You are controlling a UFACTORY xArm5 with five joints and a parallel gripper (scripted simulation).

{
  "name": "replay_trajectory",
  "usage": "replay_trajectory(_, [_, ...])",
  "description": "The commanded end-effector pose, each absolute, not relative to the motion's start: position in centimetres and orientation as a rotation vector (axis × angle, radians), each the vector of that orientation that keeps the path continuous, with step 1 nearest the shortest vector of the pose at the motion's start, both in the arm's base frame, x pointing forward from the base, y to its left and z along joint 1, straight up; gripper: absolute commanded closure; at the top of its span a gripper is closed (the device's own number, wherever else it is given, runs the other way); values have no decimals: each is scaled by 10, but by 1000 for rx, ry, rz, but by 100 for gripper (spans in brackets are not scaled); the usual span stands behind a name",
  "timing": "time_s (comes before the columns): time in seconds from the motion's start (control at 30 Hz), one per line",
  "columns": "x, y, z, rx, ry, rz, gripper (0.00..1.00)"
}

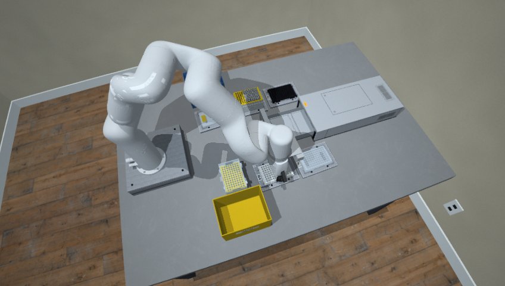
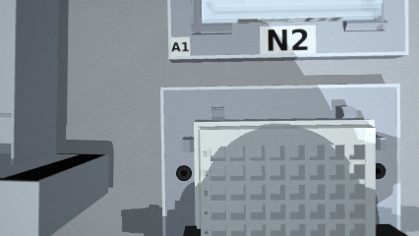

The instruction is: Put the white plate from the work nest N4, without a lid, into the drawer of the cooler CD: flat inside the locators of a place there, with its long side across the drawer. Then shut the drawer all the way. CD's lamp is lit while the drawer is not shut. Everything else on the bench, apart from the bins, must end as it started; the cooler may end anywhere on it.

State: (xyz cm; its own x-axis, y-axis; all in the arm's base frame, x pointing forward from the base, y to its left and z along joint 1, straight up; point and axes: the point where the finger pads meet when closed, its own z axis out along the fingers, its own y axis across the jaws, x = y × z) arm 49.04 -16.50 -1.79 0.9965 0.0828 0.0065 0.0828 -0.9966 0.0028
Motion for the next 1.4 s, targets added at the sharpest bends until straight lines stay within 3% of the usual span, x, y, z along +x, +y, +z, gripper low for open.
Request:
replay_trajectory(0.0, [492, -165, -15, 3133, 130, 15, 100])
replay_trajectory(1.37, [492, -165, 9, 3133, 130, 15, 100])
